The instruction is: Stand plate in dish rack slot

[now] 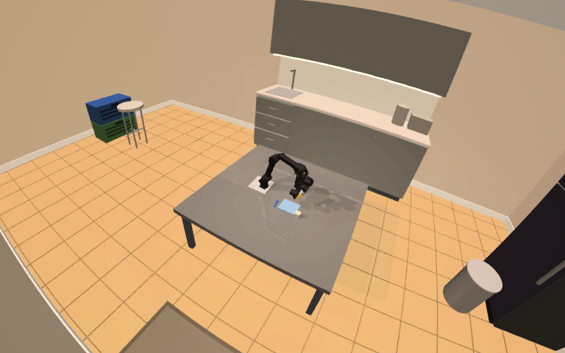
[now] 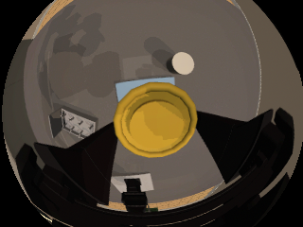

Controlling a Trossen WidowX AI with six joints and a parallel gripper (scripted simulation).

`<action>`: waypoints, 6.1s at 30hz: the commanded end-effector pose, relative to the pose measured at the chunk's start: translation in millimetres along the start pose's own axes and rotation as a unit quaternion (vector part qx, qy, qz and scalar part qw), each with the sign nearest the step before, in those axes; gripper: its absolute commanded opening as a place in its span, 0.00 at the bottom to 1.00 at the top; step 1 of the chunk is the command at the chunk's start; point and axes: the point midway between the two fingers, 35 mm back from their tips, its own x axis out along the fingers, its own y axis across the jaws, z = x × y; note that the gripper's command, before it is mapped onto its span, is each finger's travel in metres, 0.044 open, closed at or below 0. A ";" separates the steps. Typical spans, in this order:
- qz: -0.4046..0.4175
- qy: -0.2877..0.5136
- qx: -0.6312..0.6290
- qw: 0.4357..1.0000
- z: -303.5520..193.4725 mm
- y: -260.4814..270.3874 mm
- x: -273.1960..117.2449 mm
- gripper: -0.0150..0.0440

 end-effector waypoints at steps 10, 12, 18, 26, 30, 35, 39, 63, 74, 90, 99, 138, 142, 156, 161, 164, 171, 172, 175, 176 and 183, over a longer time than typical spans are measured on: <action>-0.003 -0.010 0.001 1.000 -0.3 0.1 -37.3 0.25; -0.002 -0.009 0.012 1.000 -3.0 6.7 -38.0 0.25; 0.005 -0.001 0.107 0.994 -33.2 61.7 -41.3 0.25; 0.005 0.010 0.225 0.974 -83.9 115.0 -37.3 0.25; 0.005 0.011 0.228 0.974 -85.1 116.0 -37.1 0.25; 0.010 0.014 0.220 0.975 -85.1 116.5 -35.2 0.25; 0.037 0.032 0.179 0.983 -85.5 119.5 -24.5 0.25; 0.246 0.048 -0.067 0.966 -88.7 135.7 29.8 0.25; 0.338 -0.006 -0.162 0.927 -90.0 140.6 47.1 0.25; 0.434 -0.144 -0.269 0.848 -91.7 142.7 64.7 0.25; 0.457 -0.247 -0.316 0.794 -92.0 141.7 69.9 0.25; 0.361 -0.566 -0.382 0.634 -94.2 124.8 73.8 0.25; 0.361 -0.565 -0.383 0.635 -92.5 128.1 82.7 0.25; 0.357 -0.564 -0.387 0.636 -85.7 139.8 101.8 0.25; 0.356 -0.562 -0.389 0.637 -83.1 144.5 103.0 0.25; 0.356 -0.562 -0.389 0.637 -81.5 147.2 102.9 0.25; 0.355 -0.562 -0.389 0.638 -78.4 153.7 103.3 0.25; 0.355 -0.562 -0.389 0.638 -77.9 154.7 103.3 0.25; 0.355 -0.562 -0.389 0.638 -76.7 157.6 102.8 0.25; 0.355 -0.562 -0.389 0.637 -76.5 158.5 102.6 0.25; 0.355 -0.563 -0.389 0.637 -75.2 162.4 103.6 0.25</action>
